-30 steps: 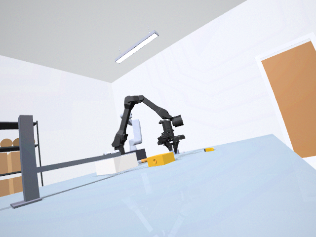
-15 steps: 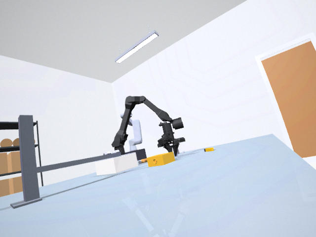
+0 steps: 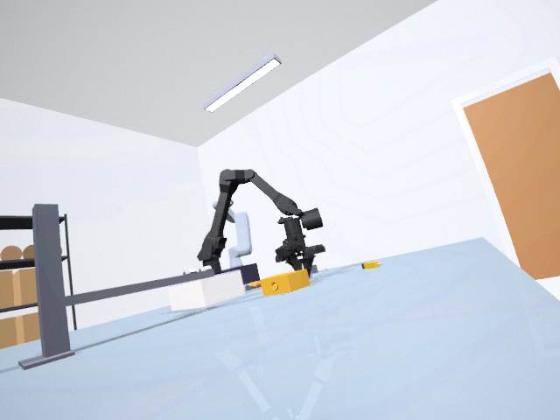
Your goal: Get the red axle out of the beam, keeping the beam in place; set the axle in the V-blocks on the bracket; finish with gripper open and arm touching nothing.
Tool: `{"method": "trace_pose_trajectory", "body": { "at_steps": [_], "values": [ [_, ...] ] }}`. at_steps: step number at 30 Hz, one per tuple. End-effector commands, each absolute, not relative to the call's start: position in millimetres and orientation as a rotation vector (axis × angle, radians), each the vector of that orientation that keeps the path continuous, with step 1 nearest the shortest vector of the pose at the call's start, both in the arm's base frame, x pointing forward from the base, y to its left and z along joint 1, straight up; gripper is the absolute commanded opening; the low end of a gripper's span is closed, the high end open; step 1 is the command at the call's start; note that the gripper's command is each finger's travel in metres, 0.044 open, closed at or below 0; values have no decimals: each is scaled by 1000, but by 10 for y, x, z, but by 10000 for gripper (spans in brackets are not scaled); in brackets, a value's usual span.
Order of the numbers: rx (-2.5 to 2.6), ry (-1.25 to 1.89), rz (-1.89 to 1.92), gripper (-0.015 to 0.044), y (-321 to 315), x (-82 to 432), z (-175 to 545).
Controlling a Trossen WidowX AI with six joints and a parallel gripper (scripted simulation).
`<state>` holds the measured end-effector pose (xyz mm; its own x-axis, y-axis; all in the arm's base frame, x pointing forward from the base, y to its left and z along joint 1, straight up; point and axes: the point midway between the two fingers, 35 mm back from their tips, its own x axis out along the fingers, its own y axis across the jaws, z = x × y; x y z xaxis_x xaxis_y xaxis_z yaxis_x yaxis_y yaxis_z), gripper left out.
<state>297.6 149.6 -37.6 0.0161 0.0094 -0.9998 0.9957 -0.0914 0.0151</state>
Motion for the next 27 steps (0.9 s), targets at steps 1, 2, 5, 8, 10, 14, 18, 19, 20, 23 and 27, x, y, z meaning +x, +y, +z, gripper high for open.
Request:
{"method": "trace_pose_trajectory", "body": {
  "at_steps": [1,2,5,8,10,14,18,19,20,23,27],
  "values": [
    [1287,1159,-1255,0,1429,2968,-370],
    [1287,1159,-1256,0,1412,2968,-371],
    [1287,1159,-1256,0,1363,2968,-371],
    [1286,1158,-1256,0,1314,2967,-372],
    [1286,1158,-1256,0,1281,2966,-372],
    [1286,1158,-1256,0,1241,2964,-373],
    [1286,1158,-1256,0,1241,2964,-373],
    [1286,1158,-1256,0,1241,2964,-373],
    [1286,1158,-1256,0,1241,2964,-373],
    [1286,1158,-1256,0,1241,2964,-373],
    [1286,1158,-1256,0,1269,2966,-372]
  ]
}}
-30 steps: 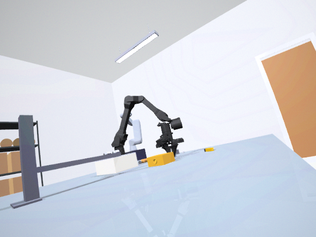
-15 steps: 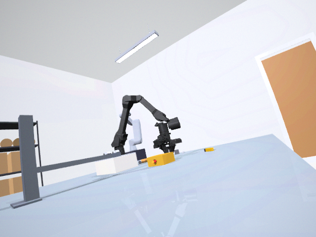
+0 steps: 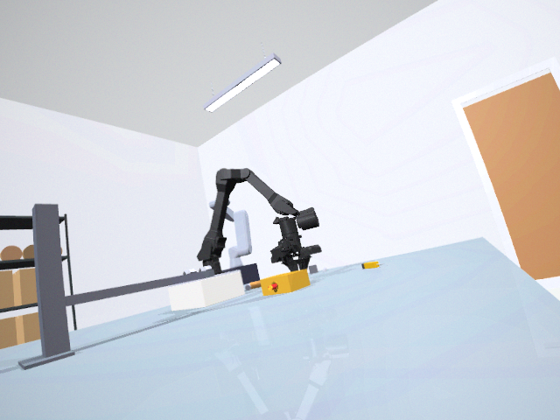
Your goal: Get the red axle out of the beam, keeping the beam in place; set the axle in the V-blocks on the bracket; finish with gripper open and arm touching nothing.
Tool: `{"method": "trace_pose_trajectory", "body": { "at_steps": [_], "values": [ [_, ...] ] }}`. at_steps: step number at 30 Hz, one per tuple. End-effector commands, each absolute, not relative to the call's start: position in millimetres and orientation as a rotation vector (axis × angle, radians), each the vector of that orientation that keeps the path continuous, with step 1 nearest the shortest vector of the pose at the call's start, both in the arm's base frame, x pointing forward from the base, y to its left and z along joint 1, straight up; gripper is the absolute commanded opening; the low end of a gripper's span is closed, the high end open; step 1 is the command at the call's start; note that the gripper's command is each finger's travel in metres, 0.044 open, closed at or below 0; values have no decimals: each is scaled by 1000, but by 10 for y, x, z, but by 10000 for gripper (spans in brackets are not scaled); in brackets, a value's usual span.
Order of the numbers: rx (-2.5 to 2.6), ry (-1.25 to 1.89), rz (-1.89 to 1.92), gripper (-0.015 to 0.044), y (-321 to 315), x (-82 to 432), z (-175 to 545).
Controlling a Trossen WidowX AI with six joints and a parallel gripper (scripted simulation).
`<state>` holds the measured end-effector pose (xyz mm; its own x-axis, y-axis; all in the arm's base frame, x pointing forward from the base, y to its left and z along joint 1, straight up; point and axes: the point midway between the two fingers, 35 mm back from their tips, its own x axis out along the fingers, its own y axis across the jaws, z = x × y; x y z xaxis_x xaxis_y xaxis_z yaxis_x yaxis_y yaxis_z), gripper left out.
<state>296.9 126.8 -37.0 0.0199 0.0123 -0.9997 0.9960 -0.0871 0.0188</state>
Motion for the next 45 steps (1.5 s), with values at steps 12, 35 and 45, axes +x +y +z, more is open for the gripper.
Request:
{"method": "trace_pose_trajectory", "body": {
  "at_steps": [12,35,45],
  "values": [
    [1289,1162,-1254,0,1840,2953,-365],
    [1289,1162,-1254,0,1840,2959,-57],
    [1289,1162,-1254,0,1835,2953,103]
  ]
}}
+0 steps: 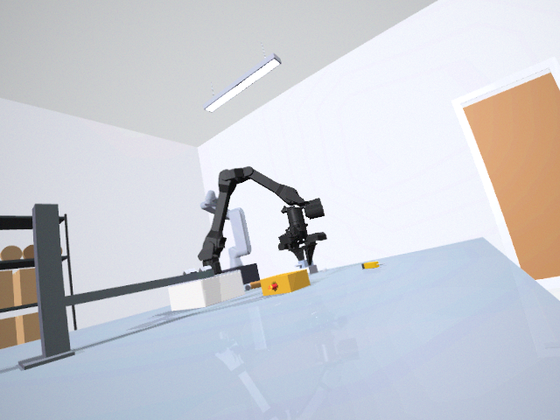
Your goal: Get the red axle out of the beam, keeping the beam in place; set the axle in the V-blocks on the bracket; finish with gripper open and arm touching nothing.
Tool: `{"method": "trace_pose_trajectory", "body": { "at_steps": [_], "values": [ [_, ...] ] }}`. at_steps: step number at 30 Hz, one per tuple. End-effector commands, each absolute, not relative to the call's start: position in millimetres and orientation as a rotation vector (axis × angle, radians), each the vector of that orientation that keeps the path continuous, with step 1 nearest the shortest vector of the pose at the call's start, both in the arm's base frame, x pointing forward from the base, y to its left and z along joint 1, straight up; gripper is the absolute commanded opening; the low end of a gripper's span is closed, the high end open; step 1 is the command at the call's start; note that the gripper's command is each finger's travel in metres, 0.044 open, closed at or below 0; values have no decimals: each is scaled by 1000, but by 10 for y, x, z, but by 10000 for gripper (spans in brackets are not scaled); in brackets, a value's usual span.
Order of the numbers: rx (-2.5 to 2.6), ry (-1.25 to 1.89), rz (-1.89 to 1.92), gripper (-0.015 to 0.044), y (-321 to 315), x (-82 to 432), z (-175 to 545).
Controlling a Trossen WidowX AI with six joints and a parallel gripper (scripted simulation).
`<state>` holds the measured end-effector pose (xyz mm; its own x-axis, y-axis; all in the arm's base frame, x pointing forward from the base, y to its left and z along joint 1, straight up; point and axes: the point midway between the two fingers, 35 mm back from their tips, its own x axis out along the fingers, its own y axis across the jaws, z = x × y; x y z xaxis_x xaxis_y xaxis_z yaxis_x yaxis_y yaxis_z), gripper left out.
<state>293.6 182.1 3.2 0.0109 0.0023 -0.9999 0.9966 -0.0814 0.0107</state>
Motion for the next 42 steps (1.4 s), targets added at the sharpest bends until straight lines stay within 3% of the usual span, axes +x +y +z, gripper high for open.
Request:
{"method": "trace_pose_trajectory", "body": {
  "at_steps": [1,23,42],
  "values": [
    [1289,1162,-1254,0,1834,2952,119],
    [1288,1162,-1255,0,1724,2806,332],
    [1288,1162,-1255,0,1702,2780,91]
  ]
}}
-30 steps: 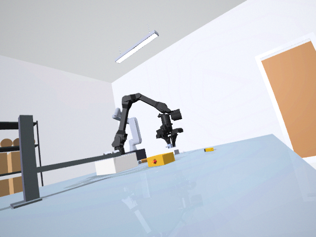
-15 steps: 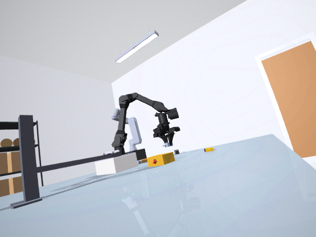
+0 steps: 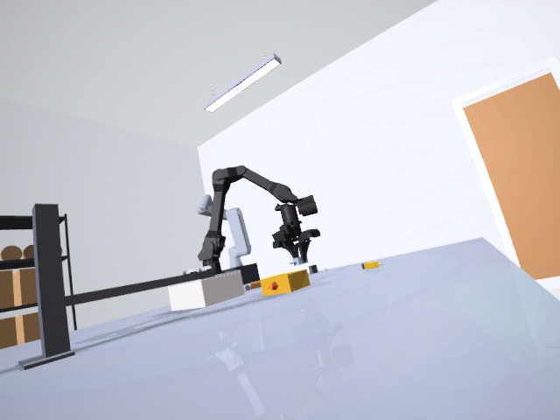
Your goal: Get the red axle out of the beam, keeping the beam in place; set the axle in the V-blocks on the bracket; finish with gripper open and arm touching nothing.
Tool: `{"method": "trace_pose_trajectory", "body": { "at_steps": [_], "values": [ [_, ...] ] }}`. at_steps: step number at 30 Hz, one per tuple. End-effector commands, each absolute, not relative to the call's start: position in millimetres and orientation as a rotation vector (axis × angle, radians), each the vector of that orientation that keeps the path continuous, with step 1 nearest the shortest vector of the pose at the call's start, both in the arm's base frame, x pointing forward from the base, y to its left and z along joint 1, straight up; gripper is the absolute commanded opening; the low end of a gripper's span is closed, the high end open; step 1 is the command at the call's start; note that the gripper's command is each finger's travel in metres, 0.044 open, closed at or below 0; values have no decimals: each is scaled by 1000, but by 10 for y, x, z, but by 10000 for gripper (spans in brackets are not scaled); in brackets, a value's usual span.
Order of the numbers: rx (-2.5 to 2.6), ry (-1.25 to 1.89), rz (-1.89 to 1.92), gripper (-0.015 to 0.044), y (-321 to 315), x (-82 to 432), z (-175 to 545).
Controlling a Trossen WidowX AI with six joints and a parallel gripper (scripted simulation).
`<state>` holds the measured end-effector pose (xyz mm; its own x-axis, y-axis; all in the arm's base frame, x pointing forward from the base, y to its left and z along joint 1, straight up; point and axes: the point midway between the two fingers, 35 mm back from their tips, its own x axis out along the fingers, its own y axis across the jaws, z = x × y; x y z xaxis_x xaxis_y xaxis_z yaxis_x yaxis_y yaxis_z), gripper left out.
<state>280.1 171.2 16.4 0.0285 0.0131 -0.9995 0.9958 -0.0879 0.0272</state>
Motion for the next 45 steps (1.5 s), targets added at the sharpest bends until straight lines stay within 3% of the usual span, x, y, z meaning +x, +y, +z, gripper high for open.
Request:
{"method": "trace_pose_trajectory", "body": {
  "at_steps": [1,39,45],
  "values": [
    [1288,1162,-1255,0,1703,2781,75],
    [1287,1162,-1256,0,1685,2757,-462],
    [1293,1157,-1252,157,1693,2775,-435]
  ]
}}
